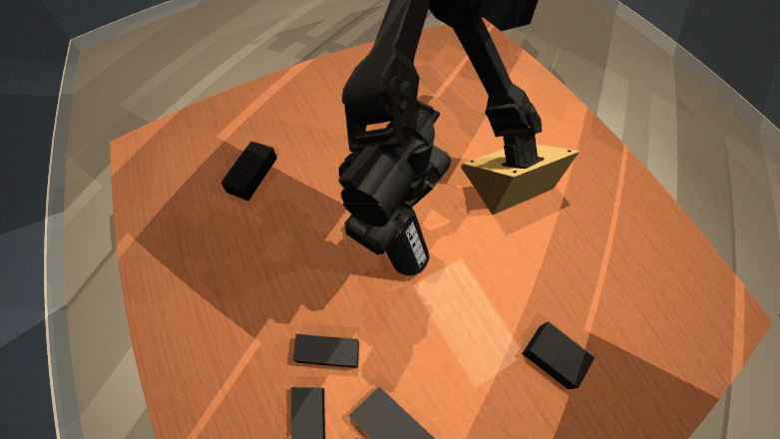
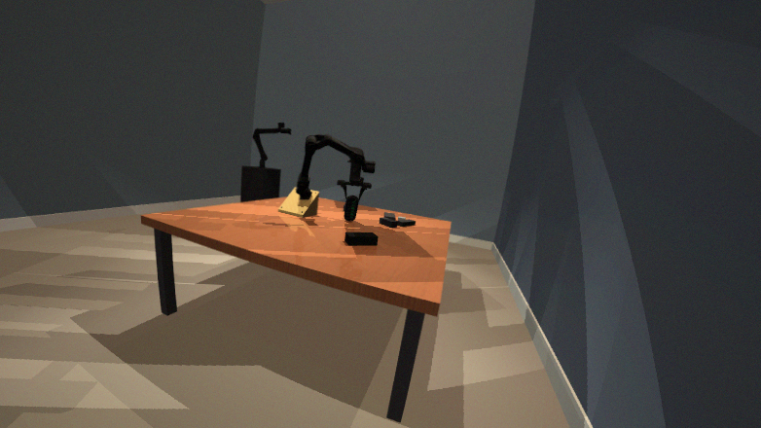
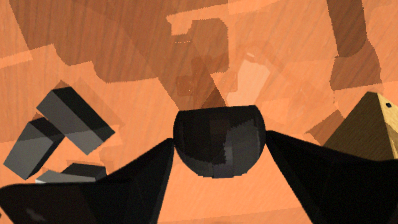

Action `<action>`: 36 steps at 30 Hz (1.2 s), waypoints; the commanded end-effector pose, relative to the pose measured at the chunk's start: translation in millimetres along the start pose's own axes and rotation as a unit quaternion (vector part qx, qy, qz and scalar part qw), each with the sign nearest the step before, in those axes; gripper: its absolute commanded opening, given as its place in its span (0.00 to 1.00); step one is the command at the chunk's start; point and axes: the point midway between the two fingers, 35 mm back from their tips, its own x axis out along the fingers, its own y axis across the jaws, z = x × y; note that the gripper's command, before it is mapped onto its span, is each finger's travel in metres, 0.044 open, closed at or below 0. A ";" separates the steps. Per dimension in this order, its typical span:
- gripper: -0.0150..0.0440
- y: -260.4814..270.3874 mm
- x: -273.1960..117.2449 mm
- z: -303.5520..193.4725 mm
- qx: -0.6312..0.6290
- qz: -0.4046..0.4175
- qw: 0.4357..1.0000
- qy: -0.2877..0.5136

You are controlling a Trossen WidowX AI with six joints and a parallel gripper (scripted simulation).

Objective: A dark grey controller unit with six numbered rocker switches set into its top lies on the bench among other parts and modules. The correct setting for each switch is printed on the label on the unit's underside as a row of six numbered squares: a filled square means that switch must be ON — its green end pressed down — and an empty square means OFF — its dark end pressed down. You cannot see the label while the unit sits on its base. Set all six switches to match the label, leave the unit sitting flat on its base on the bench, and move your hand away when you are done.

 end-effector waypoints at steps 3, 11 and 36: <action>0.83 -1.3 1.9 -9.1 0.000 -0.004 1.000 0.007; 0.83 -1.2 1.1 -18.6 0.000 -0.004 1.000 0.007; 0.83 -1.2 0.0 -40.9 0.000 -0.004 1.000 0.007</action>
